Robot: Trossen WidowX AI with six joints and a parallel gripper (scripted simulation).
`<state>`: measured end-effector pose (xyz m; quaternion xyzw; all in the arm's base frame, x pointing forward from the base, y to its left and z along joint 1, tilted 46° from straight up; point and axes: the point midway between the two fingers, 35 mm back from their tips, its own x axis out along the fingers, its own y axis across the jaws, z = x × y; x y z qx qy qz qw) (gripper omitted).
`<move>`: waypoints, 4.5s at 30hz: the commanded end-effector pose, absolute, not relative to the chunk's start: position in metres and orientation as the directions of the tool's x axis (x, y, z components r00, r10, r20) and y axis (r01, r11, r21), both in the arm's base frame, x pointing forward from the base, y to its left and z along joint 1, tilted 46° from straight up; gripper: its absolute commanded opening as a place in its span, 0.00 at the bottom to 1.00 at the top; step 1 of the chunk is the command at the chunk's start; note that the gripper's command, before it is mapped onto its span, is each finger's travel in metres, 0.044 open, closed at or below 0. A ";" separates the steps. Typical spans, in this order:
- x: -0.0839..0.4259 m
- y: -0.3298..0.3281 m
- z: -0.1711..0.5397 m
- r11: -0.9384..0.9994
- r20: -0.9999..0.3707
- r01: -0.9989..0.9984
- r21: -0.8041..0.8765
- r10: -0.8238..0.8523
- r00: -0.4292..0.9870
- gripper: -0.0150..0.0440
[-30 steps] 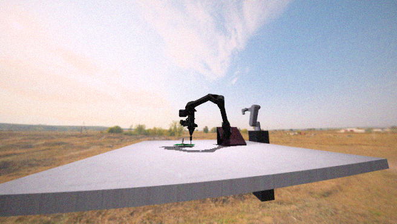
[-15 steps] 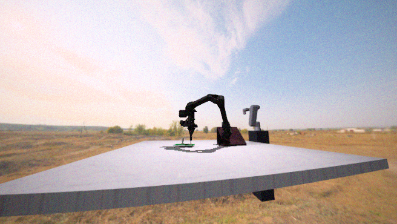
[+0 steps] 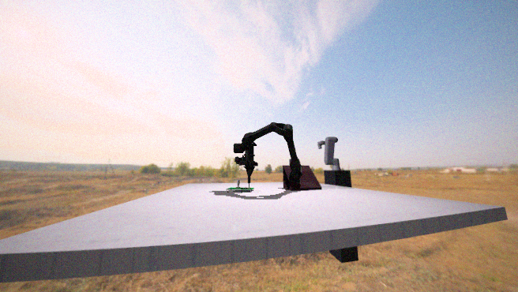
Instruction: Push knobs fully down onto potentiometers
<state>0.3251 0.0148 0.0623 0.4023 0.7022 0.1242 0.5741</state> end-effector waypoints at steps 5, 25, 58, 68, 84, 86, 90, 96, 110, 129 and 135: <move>0.325 0.020 0.058 0.644 -0.704 0.422 0.638 0.710 -0.018 0.25; 0.325 0.026 0.052 0.643 -0.704 0.422 0.639 0.710 -0.018 0.25; 0.324 0.037 0.041 0.643 -0.703 0.422 0.639 0.711 -0.018 0.25; 0.324 0.041 0.037 0.643 -0.703 0.422 0.639 0.711 -0.018 0.25; 0.324 0.044 0.034 0.643 -0.703 0.422 0.640 0.711 -0.018 0.25; 0.324 0.044 0.034 0.643 -0.703 0.422 0.640 0.711 -0.018 0.25; 0.324 0.045 0.034 0.643 -0.703 0.422 0.640 0.711 -0.018 0.25; 0.324 0.046 0.032 0.643 -0.703 0.422 0.640 0.711 -0.018 0.25; 0.324 0.047 0.032 0.643 -0.703 0.422 0.640 0.711 -0.018 0.25; 0.324 0.047 0.031 0.643 -0.703 0.422 0.640 0.711 -0.018 0.25; 0.324 0.048 0.031 0.642 -0.703 0.422 0.640 0.711 -0.018 0.25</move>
